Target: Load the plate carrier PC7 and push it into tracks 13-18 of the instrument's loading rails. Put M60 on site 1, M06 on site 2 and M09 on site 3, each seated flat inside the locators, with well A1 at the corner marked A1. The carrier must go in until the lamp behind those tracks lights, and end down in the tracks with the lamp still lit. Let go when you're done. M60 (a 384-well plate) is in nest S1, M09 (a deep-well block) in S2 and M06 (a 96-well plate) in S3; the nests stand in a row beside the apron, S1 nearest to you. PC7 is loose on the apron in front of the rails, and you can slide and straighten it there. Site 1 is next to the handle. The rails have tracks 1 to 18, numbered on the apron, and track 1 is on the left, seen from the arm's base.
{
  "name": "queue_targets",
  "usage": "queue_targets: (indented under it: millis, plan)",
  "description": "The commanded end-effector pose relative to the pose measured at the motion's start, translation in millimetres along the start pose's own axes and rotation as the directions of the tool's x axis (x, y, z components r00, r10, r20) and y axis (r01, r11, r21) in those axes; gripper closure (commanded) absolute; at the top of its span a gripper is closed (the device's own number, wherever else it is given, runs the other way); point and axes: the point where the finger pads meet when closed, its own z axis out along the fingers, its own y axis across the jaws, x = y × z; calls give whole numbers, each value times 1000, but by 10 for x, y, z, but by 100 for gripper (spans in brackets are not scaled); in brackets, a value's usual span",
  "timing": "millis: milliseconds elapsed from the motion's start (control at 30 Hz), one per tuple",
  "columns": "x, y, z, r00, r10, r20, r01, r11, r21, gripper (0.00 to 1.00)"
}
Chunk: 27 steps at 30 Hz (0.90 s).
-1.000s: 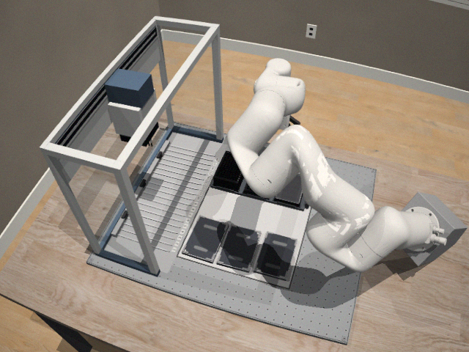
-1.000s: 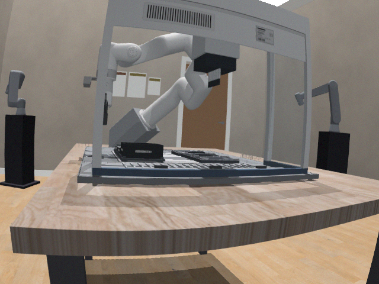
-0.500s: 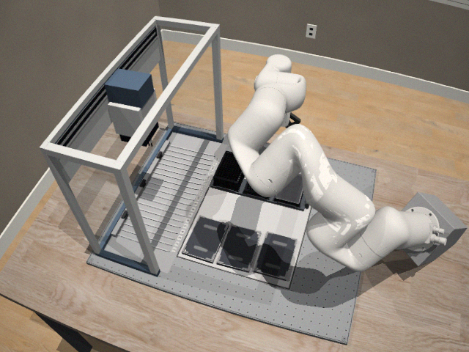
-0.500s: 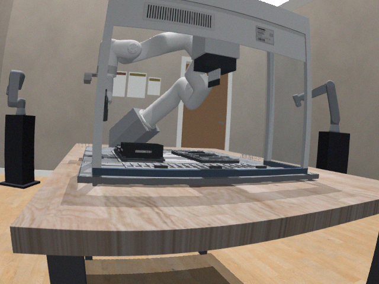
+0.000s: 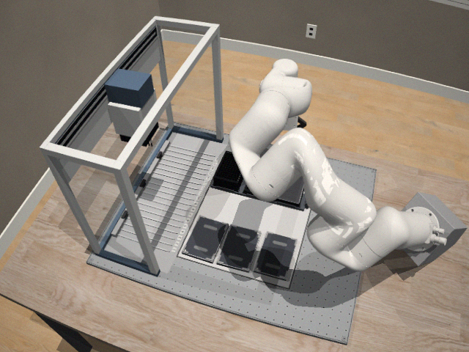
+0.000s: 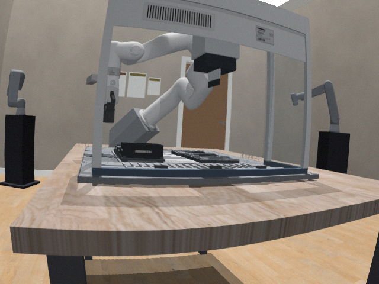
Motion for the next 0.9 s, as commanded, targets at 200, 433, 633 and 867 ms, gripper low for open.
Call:
queue_targets:
  millis: [200,433,633,867]
  plan:
    - [-366,361,-11,936,-350,-22,350,937,9,18]
    - [-614,608,-3,830,-557,-24,557,830,4,18]
    - [-756,750,2,749,-663,-24,663,749,1,18]
    - [-1004,997,11,575,-818,-23,818,575,-5,18]
